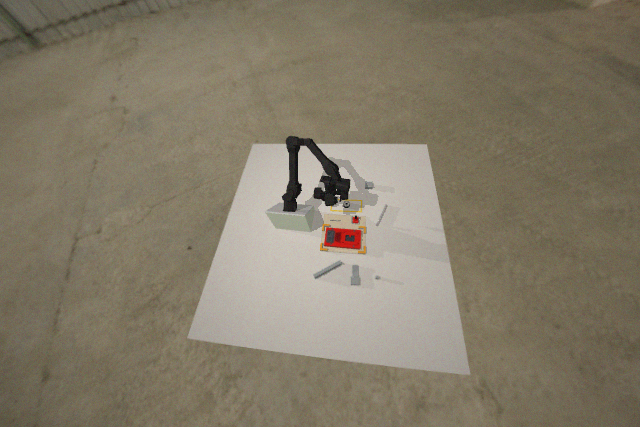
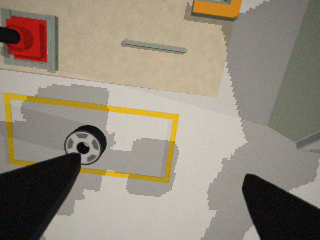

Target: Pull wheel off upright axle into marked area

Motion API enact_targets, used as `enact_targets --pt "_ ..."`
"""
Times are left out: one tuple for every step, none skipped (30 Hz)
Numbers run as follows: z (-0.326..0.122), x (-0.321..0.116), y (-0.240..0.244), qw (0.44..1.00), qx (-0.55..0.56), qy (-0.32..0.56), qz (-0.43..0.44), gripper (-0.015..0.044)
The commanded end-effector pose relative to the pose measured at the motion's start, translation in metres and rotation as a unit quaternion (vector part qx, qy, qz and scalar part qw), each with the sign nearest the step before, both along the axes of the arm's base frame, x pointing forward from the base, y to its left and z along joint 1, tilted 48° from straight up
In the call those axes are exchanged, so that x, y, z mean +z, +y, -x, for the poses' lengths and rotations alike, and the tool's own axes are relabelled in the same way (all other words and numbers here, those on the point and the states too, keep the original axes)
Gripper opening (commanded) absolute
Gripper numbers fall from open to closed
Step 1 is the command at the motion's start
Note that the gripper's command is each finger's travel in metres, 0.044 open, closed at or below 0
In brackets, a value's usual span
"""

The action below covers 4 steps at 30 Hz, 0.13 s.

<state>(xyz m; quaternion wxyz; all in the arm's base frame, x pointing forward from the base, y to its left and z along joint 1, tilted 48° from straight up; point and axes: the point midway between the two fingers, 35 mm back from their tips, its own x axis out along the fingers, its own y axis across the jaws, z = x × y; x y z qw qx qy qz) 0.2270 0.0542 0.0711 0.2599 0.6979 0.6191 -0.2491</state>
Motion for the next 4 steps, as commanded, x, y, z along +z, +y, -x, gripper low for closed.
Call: enact_targets --pt "0.0009 0.0002 0.0005 1.0 0.001 0.0 -0.002 0.044" --pt "0.0009 0.0002 0.0005 1.0 0.001 0.0 -0.002 0.044" --pt "0.0009 0.0002 0.0005 1.0 0.001 0.0 -0.002 0.044" --pt "0.0009 0.0002 0.0005 1.0 0.001 0.0 -0.002 0.044"
